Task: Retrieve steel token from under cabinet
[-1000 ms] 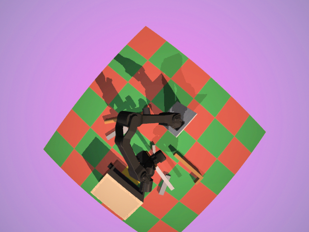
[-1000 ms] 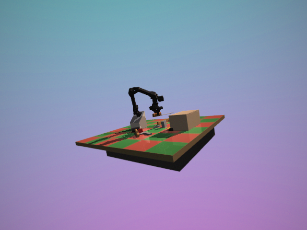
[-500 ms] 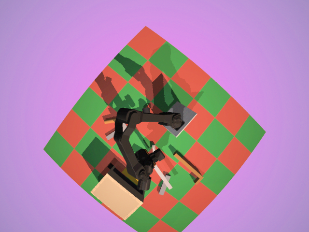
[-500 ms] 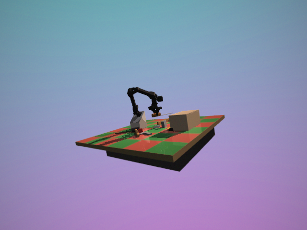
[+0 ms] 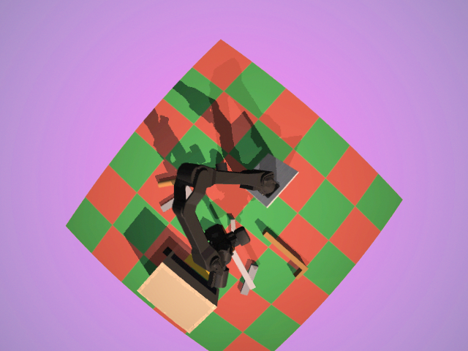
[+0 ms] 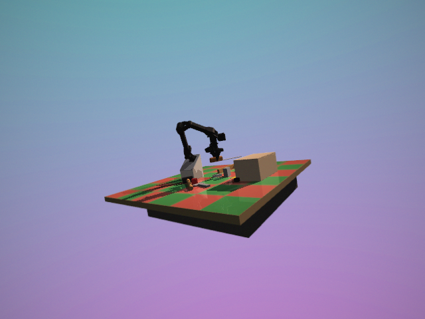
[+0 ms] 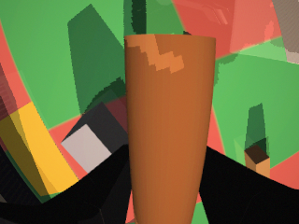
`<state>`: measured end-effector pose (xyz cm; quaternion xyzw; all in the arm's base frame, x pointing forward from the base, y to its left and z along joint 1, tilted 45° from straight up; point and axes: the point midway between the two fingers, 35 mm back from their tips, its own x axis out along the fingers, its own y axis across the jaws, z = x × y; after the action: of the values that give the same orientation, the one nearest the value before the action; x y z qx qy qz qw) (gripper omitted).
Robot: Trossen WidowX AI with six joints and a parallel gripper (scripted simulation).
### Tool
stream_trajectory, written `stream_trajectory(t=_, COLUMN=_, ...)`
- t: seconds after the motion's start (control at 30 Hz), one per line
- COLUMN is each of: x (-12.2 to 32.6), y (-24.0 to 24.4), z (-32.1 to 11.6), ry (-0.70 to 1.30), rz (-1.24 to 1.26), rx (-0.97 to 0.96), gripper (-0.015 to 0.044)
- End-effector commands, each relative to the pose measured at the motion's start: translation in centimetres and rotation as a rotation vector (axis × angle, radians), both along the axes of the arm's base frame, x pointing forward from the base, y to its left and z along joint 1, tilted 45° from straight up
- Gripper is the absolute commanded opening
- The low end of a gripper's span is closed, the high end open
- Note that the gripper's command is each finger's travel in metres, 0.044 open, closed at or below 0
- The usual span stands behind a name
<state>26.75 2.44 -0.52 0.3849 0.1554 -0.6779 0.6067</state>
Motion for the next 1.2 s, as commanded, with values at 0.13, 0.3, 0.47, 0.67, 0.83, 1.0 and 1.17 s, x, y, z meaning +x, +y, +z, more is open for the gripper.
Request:
stream_trajectory(t=0.13, x=0.02, y=0.23, z=0.09, ry=-0.055, rz=-0.044, rx=0.008, gripper=0.0000)
stream_trajectory(t=0.3, x=0.02, y=0.23, z=0.11, ry=-0.084, rz=-0.073, rx=0.010, gripper=0.0000)
stream_trajectory(t=0.47, x=0.01, y=0.22, z=0.13, ry=-0.112, rz=-0.101, rx=0.011, gripper=0.0000)
stream_trajectory(t=0.67, x=0.01, y=0.21, z=0.14, ry=-0.146, rz=-0.135, rx=0.013, gripper=0.0000)
stream_trajectory(t=0.83, x=0.00, y=0.21, z=0.16, ry=-0.174, rz=-0.164, rx=0.015, gripper=0.0000)
stream_trajectory(t=1.0, x=-0.01, y=0.20, z=0.17, ry=-0.203, rz=-0.192, rx=0.016, gripper=0.0000)
stream_trajectory(t=1.17, x=-0.01, y=0.19, z=0.19, ry=-0.231, rz=-0.221, rx=0.018, gripper=0.0000)
